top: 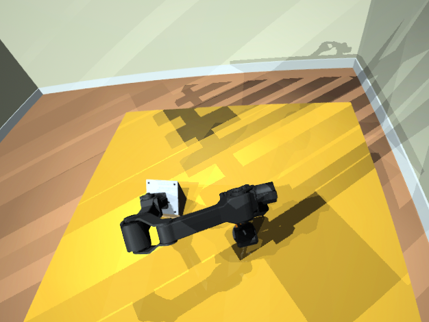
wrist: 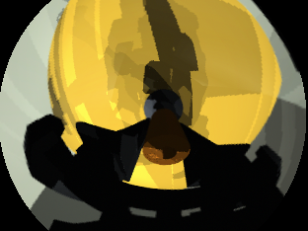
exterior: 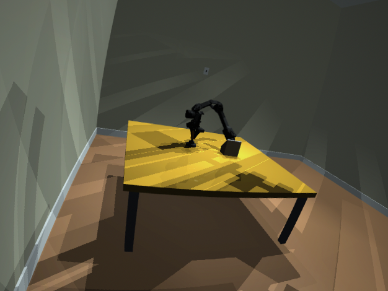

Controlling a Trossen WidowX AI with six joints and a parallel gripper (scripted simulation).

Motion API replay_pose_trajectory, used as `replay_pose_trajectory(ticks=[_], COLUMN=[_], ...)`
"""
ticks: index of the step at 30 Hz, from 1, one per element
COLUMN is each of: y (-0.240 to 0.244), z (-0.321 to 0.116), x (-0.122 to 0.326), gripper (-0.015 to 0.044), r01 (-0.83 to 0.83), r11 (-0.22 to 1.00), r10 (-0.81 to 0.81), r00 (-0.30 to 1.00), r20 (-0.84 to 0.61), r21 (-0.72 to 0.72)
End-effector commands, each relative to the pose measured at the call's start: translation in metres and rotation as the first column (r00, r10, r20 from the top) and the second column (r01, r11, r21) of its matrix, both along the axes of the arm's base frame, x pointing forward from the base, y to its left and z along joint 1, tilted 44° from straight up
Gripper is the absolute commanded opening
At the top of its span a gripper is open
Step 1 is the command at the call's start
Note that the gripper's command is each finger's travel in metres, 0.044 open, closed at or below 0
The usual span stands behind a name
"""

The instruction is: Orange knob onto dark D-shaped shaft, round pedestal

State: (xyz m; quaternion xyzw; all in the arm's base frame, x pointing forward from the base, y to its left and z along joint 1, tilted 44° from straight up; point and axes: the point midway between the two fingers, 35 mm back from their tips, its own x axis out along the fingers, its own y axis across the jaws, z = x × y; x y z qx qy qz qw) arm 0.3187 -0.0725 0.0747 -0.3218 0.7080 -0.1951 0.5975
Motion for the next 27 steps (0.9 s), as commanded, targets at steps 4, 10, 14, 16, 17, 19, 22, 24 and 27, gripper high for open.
replay_pose_trajectory(ticks=[4,10,14,16,17,19,22,24,27], y=[-0.0012,-0.0013,-0.0007,-0.0004,-0.0003,-0.0001,0.0002,0.0003,0.0002], z=[0.0023,0.0020,0.0007,0.0000,-0.0002,-0.0006,-0.0006,-0.0005,-0.0003], x=[0.0026,0.0058,0.0079,0.0079,0.0078,0.0074,0.0066,0.0061,0.0054], gripper=[0.0000,0.0000,0.0000,0.0000,0.0000,0.0000,0.0000,0.0000,0.0000], r01=[-0.015,-0.015,-0.015,-0.015,-0.015,-0.015,-0.015,-0.015,-0.015], r11=[1.000,1.000,1.000,1.000,1.000,1.000,1.000,1.000,1.000], r10=[0.015,0.015,0.015,0.015,0.015,0.015,0.015,0.015,0.015], r00=[1.000,1.000,1.000,1.000,1.000,1.000,1.000,1.000,1.000], r20=[-0.006,-0.006,-0.006,-0.006,-0.006,-0.006,-0.006,-0.006,-0.006], r21=[0.000,0.000,0.000,0.000,0.000,0.000,0.000,0.000,0.000])
